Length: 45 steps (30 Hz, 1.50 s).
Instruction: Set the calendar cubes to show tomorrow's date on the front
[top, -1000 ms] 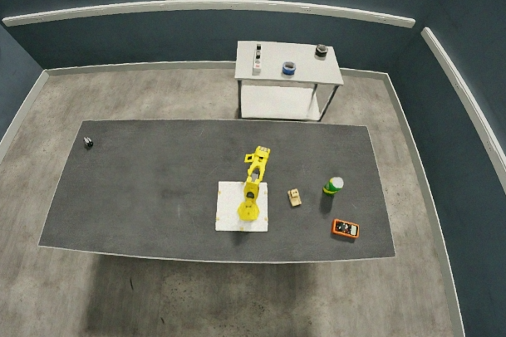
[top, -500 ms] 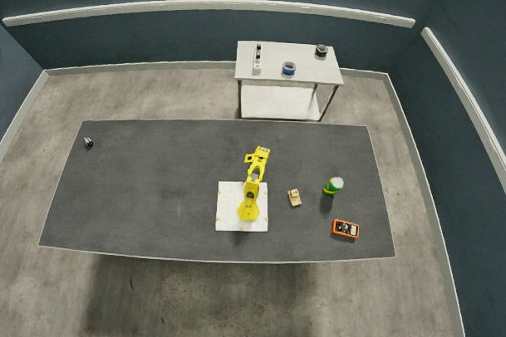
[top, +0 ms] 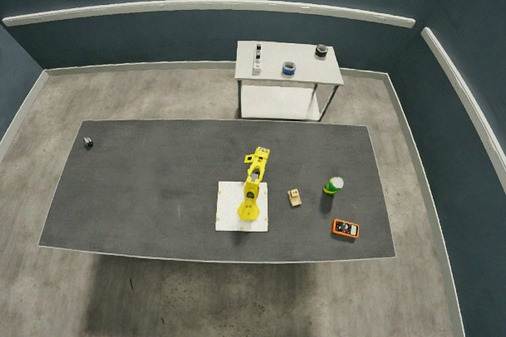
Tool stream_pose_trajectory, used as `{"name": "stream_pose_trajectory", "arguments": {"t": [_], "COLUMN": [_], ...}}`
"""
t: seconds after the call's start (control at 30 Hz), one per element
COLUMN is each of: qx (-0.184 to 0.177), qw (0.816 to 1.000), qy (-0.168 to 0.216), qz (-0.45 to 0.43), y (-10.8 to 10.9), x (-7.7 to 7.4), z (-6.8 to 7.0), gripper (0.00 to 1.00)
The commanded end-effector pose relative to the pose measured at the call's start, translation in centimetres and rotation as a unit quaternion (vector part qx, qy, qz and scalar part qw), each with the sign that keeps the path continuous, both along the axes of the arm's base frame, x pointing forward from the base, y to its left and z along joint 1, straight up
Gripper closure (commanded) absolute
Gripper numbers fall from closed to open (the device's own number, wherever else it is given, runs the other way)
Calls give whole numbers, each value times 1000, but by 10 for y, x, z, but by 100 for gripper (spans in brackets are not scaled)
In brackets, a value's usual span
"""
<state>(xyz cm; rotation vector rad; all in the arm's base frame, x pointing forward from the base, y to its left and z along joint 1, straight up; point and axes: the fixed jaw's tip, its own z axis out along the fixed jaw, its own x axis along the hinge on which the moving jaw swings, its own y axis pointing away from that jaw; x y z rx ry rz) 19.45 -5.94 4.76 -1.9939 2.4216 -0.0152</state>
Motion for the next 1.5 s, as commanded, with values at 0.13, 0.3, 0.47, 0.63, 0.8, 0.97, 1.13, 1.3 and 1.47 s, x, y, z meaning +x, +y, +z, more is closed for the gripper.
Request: {"name": "stream_pose_trajectory", "arguments": {"t": [0.13,0.3,0.47,0.63,0.8,0.97,1.13,1.3,1.47], "qx": [3,3,3,3,3,3,3,3,3], "qw": [1000,1000,1000,1000,1000,1000,1000,1000,1000], "qy": [9,9,9,9,9,9,9,9,9], "qz": [-2,-2,-2,-2,-2,-2,-2,-2,-2], "y": [2,2,2,2,2,2,2,2,2], "x": [-2,-2,-2,-2,-2,-2,-2,-2,-2], "z": [-4,-7,-10,-10,-12,-15,-16,-17,-20], "gripper": [100,100,100,100,100,100,100,100,100]}}
